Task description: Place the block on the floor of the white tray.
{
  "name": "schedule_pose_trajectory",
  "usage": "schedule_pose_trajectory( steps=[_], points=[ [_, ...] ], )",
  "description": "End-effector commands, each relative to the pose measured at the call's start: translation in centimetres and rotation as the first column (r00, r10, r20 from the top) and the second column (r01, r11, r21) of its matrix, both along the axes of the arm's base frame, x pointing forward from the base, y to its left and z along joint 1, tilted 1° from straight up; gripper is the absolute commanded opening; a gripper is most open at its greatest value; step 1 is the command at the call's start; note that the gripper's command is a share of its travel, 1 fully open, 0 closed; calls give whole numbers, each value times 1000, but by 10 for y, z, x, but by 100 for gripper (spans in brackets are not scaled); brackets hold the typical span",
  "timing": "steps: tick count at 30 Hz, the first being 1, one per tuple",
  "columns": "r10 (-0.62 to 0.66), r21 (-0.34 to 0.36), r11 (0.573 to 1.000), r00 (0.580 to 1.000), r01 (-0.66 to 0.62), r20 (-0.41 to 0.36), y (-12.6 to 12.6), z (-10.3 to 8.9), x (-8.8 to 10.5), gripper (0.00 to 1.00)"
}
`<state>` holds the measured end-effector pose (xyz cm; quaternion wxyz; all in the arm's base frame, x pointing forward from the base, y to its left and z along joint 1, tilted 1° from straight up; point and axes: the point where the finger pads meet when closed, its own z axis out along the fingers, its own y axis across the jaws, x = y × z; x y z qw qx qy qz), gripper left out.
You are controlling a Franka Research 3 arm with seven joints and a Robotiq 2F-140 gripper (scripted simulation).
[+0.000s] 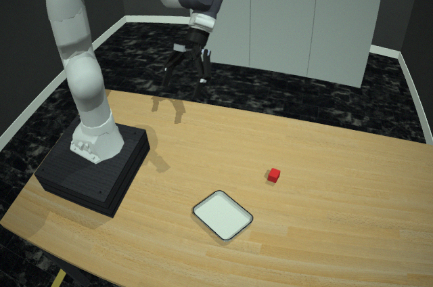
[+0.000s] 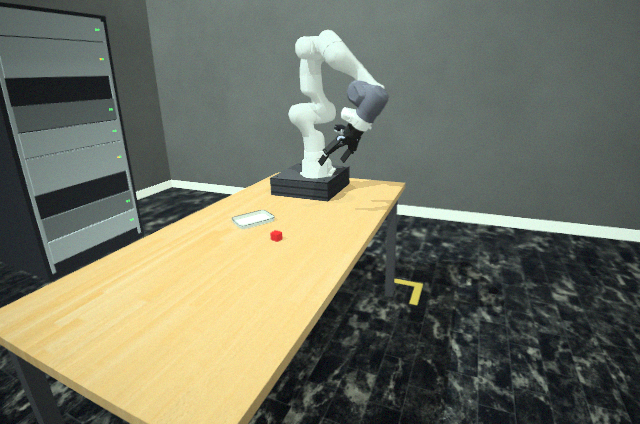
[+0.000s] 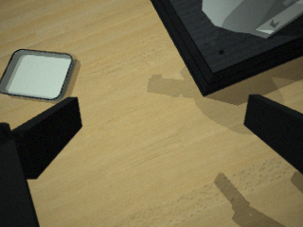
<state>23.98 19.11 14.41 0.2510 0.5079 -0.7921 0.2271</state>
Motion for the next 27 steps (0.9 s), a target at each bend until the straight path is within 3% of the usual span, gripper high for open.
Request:
schedule_pose_trajectory(
  steps=[1, 2, 3, 5, 6, 8, 9, 12, 13, 15, 16, 17, 19, 20, 21, 23, 24, 26, 27],
  points=[
    [0, 0, 1000, 1000, 0, 0, 0, 0, 0, 100],
    [0, 0, 1000, 1000, 0, 0, 0, 0, 0, 100],
    [0, 2, 1000, 1000, 0, -1, 0, 0, 1, 42],
    [1, 46, 999, 1000, 0, -28, 6, -10, 12, 42],
    [5, 99, 995, 999, 0, -54, 12, -20, 26, 42],
    [26, 259, 966, 995, 0, -100, 21, -46, 70, 42],
    [35, 325, 946, 995, -3, -94, 18, -49, 83, 42],
    [44, 352, 936, 994, -5, -101, 23, -67, 114, 42],
    [41, 411, 912, 996, -6, -78, 11, -69, 132, 42],
    [60, 437, 899, 995, -19, -81, 15, -81, 152, 42],
    [44, 471, 882, 998, -17, -45, -1, -83, 170, 42],
    [53, 485, 874, 998, -26, -44, -1, -89, 181, 42],
    [53, 485, 874, 998, -26, -44, -1, -89, 181, 42],
    [79, 511, 858, 996, -46, -42, 3, -103, 206, 42],
    [67, 540, 840, 998, -58, 3, -19, -104, 222, 42],
    [91, 562, 823, 996, -81, 9, -19, -114, 245, 42],
    [83, 578, 810, 995, -100, 57, -38, -115, 257, 42],
    [101, 591, 798, 993, -119, 64, -43, -125, 281, 42],
    [95, 597, 790, 990, -139, 105, -62, -127, 292, 42]
  ],
)
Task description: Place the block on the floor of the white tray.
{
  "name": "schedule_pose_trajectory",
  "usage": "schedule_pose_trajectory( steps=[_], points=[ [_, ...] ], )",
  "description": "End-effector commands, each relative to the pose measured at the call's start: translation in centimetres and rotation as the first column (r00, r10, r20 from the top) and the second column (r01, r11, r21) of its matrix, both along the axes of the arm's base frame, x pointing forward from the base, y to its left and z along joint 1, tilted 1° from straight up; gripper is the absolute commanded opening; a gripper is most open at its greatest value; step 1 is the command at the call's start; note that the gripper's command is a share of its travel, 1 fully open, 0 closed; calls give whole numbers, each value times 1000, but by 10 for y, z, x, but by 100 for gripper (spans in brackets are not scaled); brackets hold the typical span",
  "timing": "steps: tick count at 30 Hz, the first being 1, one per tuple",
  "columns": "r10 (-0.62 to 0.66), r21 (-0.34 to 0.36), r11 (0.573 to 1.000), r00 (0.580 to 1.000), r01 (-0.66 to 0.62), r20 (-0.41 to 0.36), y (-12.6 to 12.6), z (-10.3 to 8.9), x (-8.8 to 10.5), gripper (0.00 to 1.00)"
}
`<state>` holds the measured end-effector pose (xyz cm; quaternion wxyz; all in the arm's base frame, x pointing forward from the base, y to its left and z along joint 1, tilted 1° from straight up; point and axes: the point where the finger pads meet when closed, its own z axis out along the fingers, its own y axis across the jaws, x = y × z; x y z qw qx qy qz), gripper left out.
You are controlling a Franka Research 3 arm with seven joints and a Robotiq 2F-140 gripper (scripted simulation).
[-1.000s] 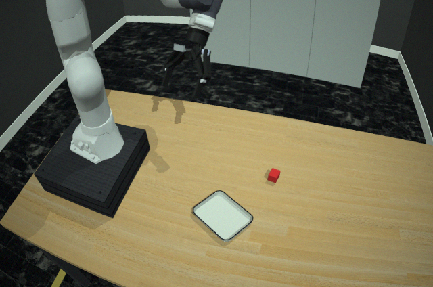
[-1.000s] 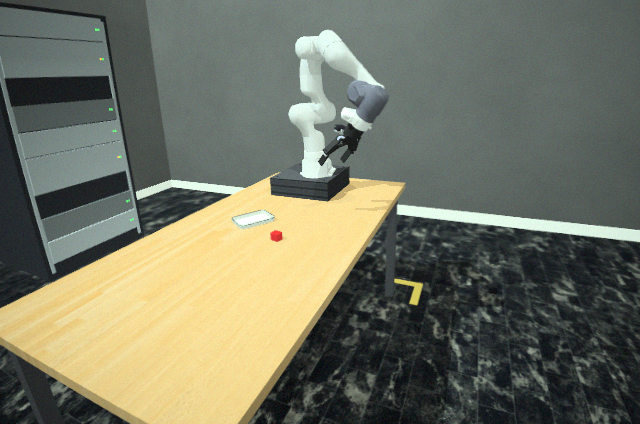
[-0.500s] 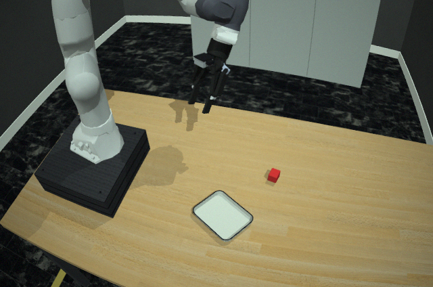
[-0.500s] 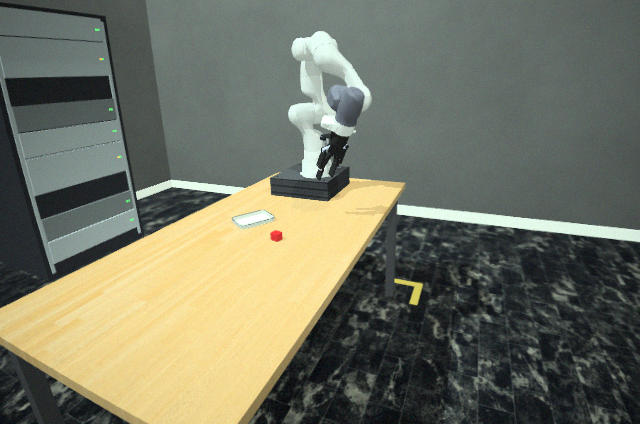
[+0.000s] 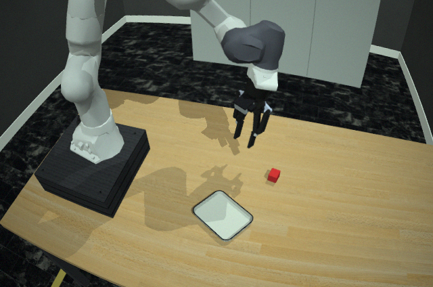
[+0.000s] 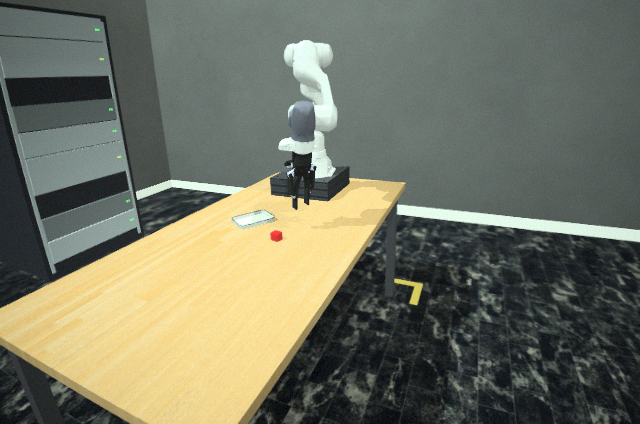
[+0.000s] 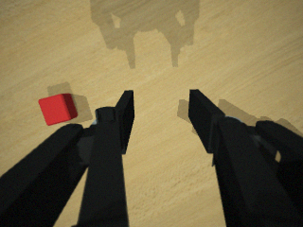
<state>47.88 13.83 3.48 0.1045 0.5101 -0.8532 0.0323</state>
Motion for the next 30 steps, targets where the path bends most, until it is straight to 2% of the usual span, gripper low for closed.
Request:
schedule_pose_trajectory(
  steps=[1, 2, 4, 6, 30],
  points=[
    [211, 148, 964, 974, -222, 86, -13, -22, 65, 42],
    [214, 150, 963, 973, -225, 88, -16, -26, 77, 42],
    [222, 153, 958, 964, -244, 146, -45, -32, 99, 42],
    [223, 152, 957, 962, -246, 155, -56, -37, 117, 42],
    [223, 152, 957, 962, -247, 156, -57, -37, 118, 42]
  ],
)
